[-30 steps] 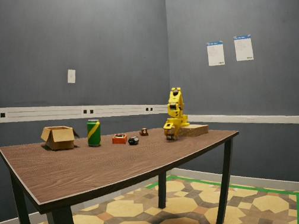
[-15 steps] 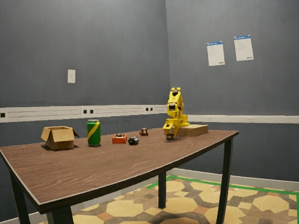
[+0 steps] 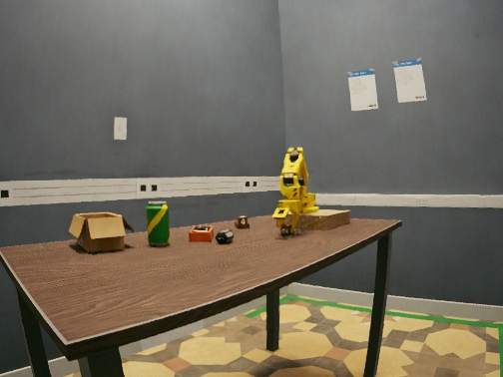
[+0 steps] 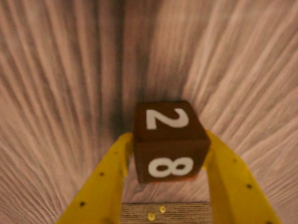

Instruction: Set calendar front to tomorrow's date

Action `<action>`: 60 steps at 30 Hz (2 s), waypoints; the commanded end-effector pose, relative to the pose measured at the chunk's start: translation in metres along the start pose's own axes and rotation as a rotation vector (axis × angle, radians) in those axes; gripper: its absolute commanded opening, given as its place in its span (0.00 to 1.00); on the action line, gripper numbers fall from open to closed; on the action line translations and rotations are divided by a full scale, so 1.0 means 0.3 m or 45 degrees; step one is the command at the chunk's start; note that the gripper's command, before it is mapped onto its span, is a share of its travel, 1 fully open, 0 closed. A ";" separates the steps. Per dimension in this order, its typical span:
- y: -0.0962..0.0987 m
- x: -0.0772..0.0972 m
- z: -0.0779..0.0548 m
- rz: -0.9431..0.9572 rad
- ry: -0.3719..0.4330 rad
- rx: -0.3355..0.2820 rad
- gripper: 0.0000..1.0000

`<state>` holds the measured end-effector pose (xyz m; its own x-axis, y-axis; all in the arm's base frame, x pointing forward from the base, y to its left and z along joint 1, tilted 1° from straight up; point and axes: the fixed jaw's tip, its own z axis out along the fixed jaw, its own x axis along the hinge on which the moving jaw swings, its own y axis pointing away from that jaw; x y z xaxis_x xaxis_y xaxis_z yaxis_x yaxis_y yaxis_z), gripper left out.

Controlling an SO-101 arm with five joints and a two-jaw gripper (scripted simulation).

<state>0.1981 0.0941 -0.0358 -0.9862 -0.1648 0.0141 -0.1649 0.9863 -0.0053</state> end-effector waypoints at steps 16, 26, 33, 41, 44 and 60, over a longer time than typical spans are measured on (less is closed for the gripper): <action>-0.006 0.012 0.007 -0.010 0.016 0.002 0.17; -0.006 0.012 0.007 -0.010 0.016 0.002 0.07; -0.006 0.012 0.007 -0.010 0.016 0.002 0.01; -0.006 0.012 0.007 -0.010 0.016 0.002 0.00; -0.006 0.012 0.004 -0.010 0.016 0.002 0.00; 0.002 0.006 -0.106 -0.010 0.016 0.002 0.00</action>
<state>0.1929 0.0917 -0.0161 -0.9851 -0.1642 0.0502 -0.1651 0.9862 -0.0136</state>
